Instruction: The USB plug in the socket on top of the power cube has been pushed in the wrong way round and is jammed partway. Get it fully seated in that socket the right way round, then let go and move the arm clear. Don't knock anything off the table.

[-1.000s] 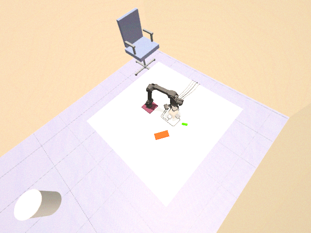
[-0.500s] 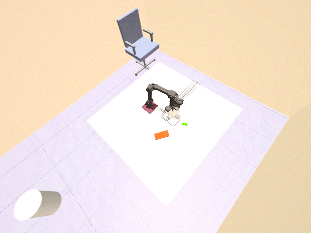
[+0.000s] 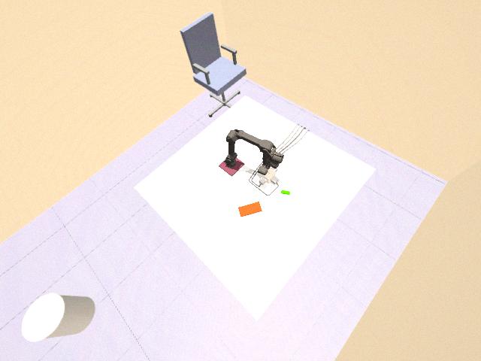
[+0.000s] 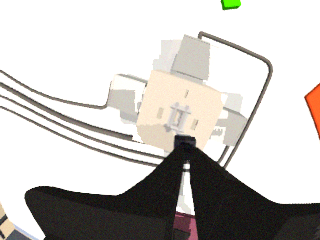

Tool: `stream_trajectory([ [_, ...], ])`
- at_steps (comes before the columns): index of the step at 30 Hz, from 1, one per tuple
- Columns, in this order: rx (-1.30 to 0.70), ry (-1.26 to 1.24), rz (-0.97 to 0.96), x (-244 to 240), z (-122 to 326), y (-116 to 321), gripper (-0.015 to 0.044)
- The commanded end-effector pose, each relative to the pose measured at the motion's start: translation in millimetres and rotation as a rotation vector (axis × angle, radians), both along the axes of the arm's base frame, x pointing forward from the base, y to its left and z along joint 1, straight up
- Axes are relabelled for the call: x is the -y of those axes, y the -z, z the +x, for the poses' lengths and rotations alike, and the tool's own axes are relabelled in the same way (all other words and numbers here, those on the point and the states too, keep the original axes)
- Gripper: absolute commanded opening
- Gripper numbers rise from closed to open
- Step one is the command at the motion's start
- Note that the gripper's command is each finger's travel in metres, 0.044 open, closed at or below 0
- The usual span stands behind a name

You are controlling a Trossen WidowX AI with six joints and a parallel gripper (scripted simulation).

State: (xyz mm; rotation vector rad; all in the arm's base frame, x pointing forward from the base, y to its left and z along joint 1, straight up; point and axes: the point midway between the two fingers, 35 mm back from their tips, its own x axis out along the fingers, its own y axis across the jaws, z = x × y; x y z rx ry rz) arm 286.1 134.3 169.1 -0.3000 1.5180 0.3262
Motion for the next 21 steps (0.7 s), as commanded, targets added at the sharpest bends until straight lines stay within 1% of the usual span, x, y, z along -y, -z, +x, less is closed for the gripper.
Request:
stream_trajectory([
  [1,0.001,-0.106,-0.003,0.1,-0.2,0.2,0.0000],
  [21,0.013,-0.630,-0.016,0.1,-0.2,0.2,0.0000],
])
